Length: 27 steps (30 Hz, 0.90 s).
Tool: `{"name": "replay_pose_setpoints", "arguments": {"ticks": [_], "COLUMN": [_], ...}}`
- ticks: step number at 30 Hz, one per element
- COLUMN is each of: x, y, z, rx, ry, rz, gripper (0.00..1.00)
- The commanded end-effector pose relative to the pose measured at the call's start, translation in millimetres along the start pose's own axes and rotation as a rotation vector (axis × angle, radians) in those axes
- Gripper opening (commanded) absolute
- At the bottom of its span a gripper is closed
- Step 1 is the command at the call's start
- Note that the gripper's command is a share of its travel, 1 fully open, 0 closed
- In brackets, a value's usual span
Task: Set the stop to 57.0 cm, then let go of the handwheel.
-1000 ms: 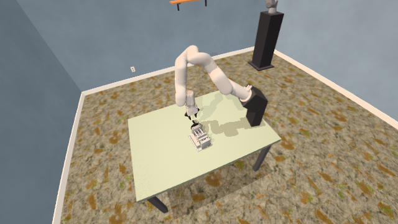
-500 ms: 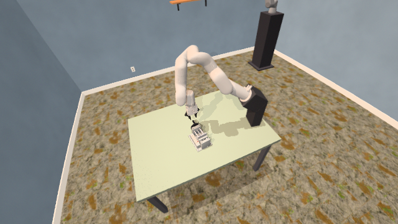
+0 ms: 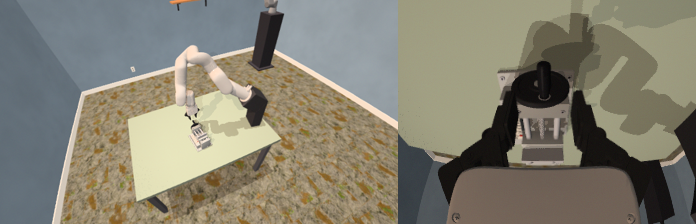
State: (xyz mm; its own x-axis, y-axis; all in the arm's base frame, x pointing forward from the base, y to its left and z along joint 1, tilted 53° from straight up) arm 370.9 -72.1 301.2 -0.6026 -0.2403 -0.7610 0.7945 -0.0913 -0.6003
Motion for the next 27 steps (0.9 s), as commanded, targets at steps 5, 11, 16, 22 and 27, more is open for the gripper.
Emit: {"name": "replay_pose_setpoints", "arguments": {"ticks": [5,11,16,22,27], "x": [-0.6,-0.6,-0.6,-0.6,-0.6], "y": [19.4,34.3,50.8,63.5,66.5], "z": [0.3,0.3,0.3,0.3,0.3], "rx": [0.000,0.000,0.000,0.000,0.000], "ry": [0.000,0.000,0.000,0.000,0.000], "rz": [0.001,0.001,0.001,0.001,0.001], "gripper": [0.57,0.57,0.57,0.57,0.57]}}
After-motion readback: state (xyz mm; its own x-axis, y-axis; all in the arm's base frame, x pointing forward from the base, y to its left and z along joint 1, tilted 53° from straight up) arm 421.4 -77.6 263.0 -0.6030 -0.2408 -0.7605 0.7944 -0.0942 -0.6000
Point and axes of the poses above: the point where the finger pads meet when closed, its own y axis out along the fingers, its own x axis across the jaws, z = x × y, the point moved 7 cm from there along -y, back along the fingers, and after that the axes turned 1 degree about y, right-handed, at the moved point
